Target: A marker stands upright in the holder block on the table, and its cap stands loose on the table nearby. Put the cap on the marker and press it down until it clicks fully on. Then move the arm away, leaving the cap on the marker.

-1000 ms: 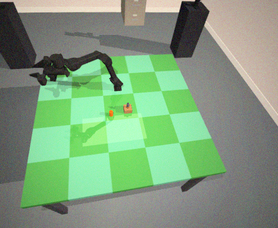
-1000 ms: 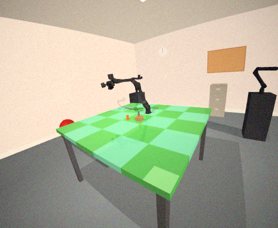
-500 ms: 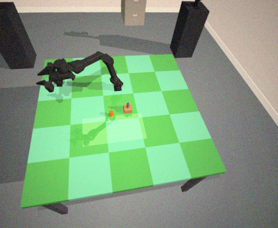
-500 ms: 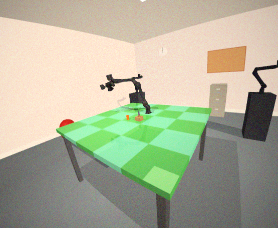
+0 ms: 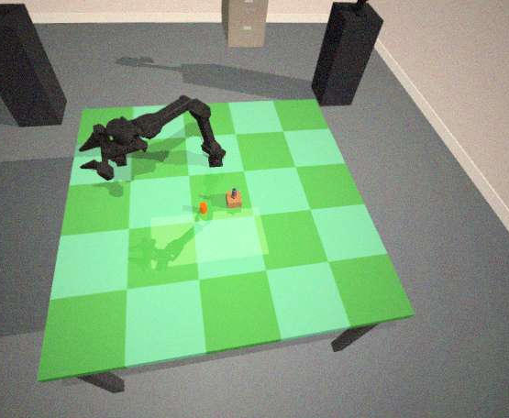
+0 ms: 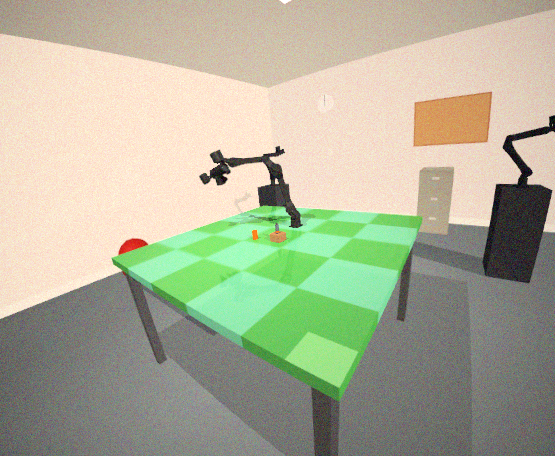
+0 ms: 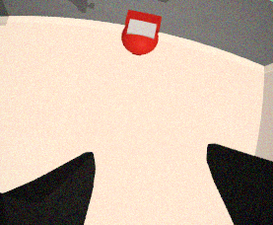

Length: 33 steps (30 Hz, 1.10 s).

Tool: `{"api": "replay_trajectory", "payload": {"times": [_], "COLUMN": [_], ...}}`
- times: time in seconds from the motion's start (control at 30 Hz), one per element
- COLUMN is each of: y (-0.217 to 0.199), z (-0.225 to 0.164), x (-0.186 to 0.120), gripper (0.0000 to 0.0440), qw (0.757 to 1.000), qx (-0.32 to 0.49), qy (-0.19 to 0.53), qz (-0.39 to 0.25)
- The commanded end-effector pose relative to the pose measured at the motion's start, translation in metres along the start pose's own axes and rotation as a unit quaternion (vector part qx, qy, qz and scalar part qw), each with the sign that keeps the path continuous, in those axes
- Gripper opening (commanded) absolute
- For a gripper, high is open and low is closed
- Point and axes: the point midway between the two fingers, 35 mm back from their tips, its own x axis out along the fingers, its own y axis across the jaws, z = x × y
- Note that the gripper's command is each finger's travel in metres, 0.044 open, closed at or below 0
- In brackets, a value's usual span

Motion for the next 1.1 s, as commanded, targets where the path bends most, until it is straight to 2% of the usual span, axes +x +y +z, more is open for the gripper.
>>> {"api": "replay_trajectory", "payload": {"times": [0.0, 1.07], "y": [-0.010, -0.081], "z": [0.006, 0.072], "x": [-0.008, -0.063], "gripper": [0.0306, 0.0308], "qw": [1.000, 0.976], "qx": [-0.013, -0.143], "qy": [-0.012, -0.112], "qz": [-0.015, -0.120]}}
